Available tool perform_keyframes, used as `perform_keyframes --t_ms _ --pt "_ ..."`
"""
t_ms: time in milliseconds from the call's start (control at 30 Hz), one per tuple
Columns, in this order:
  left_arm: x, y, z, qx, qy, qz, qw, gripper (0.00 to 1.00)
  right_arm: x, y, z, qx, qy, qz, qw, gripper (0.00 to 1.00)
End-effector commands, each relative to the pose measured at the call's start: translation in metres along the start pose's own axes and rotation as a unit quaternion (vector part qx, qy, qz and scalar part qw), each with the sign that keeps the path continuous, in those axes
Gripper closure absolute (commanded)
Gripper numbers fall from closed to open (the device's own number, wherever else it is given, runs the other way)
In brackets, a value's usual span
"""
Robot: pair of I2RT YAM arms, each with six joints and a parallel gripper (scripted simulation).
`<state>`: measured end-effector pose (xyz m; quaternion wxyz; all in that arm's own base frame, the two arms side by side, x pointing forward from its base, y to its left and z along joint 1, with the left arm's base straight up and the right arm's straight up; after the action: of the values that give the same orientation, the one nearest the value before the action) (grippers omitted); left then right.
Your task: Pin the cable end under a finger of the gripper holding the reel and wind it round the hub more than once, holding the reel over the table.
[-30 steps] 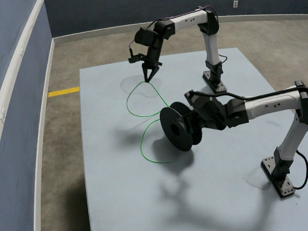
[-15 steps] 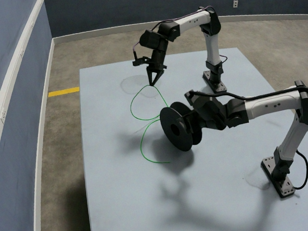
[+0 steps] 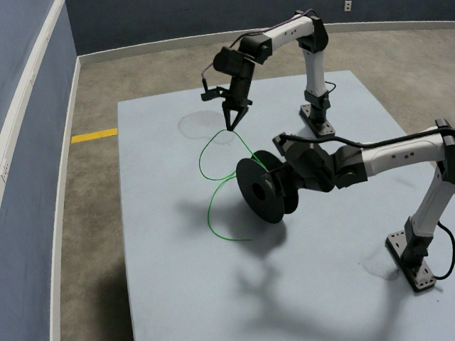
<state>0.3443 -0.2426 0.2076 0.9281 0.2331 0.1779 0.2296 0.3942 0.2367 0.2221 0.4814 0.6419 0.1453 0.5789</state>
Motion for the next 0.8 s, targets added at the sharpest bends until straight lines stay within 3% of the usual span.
perform_keyframes --t_ms 0,767 --pt "0.000 0.003 0.002 -0.011 -0.010 0.000 1.000 0.25 0.010 0.013 0.001 -0.022 0.001 0.020 1.000 1.00" --pt "0.001 -0.002 -0.003 -0.003 -0.006 -0.001 1.000 0.25 0.037 -0.014 -0.029 -0.018 -0.001 0.015 1.000 1.00"
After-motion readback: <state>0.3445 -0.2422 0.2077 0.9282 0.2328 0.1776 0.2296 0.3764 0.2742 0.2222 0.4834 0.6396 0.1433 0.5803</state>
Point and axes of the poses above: on each arm, the point where the finger pads meet when closed, its own y axis back along the fingers, its own x axis across the jaws, z = x × y, the point moved 1 cm from there along y, back along the fingers, and after that the axes turned 14 degrees about y, right-handed, at the moved point
